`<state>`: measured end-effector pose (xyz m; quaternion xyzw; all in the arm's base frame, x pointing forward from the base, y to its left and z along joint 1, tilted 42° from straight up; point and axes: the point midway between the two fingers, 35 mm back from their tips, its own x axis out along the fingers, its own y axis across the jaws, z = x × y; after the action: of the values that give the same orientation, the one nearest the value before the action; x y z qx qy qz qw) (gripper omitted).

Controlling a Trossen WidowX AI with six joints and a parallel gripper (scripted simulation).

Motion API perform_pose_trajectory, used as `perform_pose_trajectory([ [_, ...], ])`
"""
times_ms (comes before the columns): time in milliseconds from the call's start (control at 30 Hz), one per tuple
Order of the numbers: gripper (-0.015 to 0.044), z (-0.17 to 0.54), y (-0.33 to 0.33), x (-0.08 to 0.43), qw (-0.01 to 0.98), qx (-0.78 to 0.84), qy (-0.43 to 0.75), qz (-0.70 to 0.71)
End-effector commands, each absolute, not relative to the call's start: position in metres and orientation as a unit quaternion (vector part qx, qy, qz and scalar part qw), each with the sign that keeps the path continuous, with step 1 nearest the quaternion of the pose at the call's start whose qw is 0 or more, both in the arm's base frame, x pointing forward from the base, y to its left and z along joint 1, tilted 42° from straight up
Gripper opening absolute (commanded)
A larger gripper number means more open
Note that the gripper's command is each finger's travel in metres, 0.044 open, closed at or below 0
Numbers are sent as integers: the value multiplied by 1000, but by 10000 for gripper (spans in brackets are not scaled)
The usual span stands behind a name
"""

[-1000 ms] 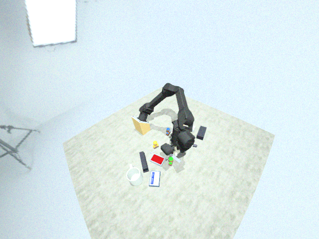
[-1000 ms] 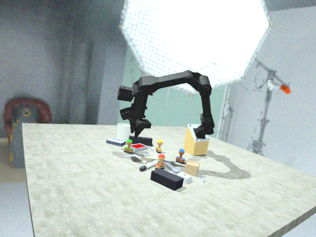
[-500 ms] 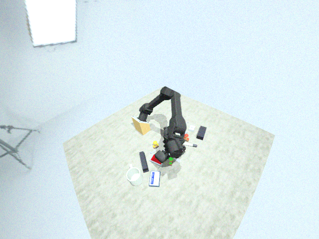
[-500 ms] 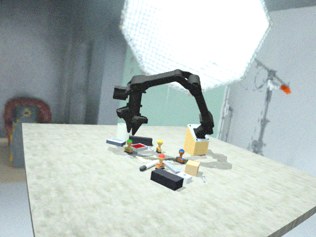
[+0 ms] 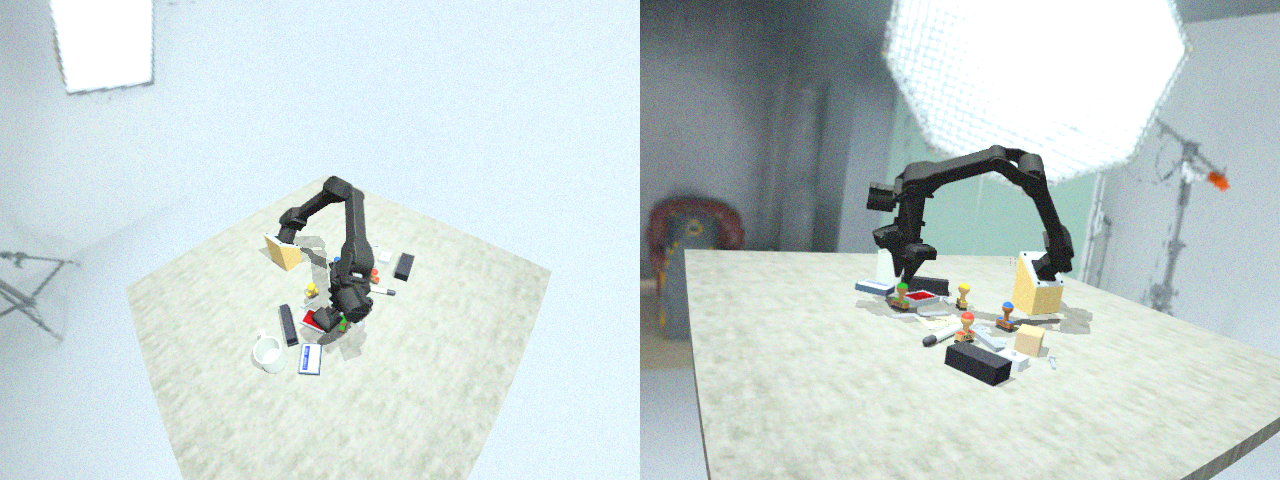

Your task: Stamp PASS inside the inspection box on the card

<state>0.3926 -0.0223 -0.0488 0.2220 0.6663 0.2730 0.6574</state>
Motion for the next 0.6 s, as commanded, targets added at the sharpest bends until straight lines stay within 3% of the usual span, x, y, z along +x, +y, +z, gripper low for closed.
perform_pose_trajectory([
  [0, 223, -56, -17, 390, 654, 227, 668, 273],
  [567, 223, -76, 1, 388, 654, 227, 668, 273],
])
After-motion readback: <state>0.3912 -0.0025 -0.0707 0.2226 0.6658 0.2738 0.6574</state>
